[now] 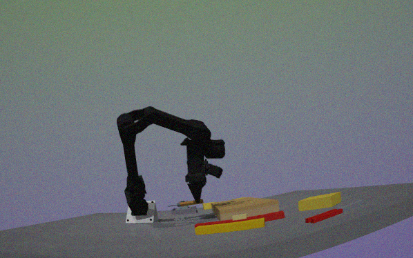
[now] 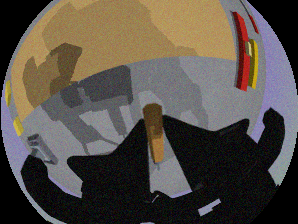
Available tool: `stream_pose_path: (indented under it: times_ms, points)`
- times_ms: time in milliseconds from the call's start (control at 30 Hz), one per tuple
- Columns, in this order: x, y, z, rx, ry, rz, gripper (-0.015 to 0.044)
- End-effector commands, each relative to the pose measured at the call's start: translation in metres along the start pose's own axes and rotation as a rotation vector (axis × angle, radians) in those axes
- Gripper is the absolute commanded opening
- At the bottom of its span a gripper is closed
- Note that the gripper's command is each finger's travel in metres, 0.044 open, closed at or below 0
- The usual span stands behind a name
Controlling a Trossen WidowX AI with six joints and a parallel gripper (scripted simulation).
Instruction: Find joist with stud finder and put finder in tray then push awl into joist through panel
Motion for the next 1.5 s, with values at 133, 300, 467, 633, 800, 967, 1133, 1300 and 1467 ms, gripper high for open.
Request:
stream_pose_path:
  times_ms: [133,300,467,633,800,967,1133,1300,1467]
  points:
    - [-0.003,-0.001,0.023,0.010,-0.007,-0.003,0.0000]
    - [-0.009,-0.005,0.030,0.069,-0.037,0.019,0.0000]
    - [-0.017,-0.009,0.039,0.143,-0.082,0.052,0.0000]
    - [-0.025,-0.012,0.048,0.215,-0.134,0.087,0.0000]
    - [-0.034,-0.016,0.057,0.284,-0.194,0.126,0.0000]
    - [-0.043,-0.019,0.065,0.349,-0.260,0.167,0.0000]
    - [-0.052,-0.022,0.073,0.411,-0.334,0.210,0.0000]
    - [-0.061,-0.025,0.080,0.467,-0.415,0.256,0.0000]
    - [-0.070,-0.028,0.088,0.518,-0.503,0.303,0.0000]
Point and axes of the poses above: the point midway between the two fingers, 35 mm back from their tips, its own z axis back along the fingers, its own y axis across the jaws, x = y × z, the point moved 3 cm from there along z, back along the fingers, and after that the axes turned 1 degree about -z, right-handed, at the moved point
